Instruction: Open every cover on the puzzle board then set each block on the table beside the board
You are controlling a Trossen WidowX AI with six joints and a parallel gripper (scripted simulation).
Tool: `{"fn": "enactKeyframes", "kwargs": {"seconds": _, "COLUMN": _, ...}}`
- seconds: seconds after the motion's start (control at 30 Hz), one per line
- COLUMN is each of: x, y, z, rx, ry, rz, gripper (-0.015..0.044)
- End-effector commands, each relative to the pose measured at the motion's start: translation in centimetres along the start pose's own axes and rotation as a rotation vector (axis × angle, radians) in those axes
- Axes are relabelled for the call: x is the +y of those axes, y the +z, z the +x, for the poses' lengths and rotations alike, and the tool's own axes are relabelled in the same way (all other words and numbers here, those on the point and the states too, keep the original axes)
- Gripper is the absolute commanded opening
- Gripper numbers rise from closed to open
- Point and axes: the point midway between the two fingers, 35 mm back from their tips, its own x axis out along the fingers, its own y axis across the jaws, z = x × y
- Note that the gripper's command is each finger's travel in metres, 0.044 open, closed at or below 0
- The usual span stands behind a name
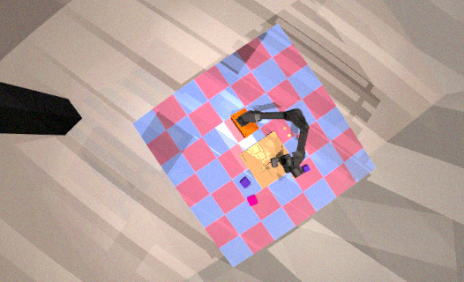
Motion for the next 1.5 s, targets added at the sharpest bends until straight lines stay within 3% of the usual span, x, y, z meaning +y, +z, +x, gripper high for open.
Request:
{"fn": "enactKeyframes", "kwargs": {"seconds": 0.0, "x": 0.0, "y": -0.2, "z": 0.1, "rx": 0.006, "ry": 0.003, "rz": 0.005, "gripper": 0.0}}
{"fn": "enactKeyframes", "kwargs": {"seconds": 0.87, "x": 0.0, "y": 0.0, "z": -0.4, "rx": 0.002, "ry": 0.001, "rz": 0.051, "gripper": 0.0}}
{"fn": "enactKeyframes", "kwargs": {"seconds": 1.0, "x": 0.0, "y": 0.0, "z": -0.6, "rx": 0.003, "ry": 0.001, "rz": 0.323, "gripper": 0.0}}
{"fn": "enactKeyframes", "kwargs": {"seconds": 1.4, "x": 0.0, "y": 0.0, "z": -1.3, "rx": 0.006, "ry": -0.002, "rz": 1.509, "gripper": 0.0}}
{"fn": "enactKeyframes", "kwargs": {"seconds": 1.43, "x": 0.0, "y": -0.1, "z": -0.6, "rx": 0.007, "ry": -0.005, "rz": 0.725, "gripper": 0.0026}}
{"fn": "enactKeyframes", "kwargs": {"seconds": 1.47, "x": 0.0, "y": -0.1, "z": -0.7, "rx": 0.007, "ry": -0.005, "rz": 0.743, "gripper": 0.0052}}
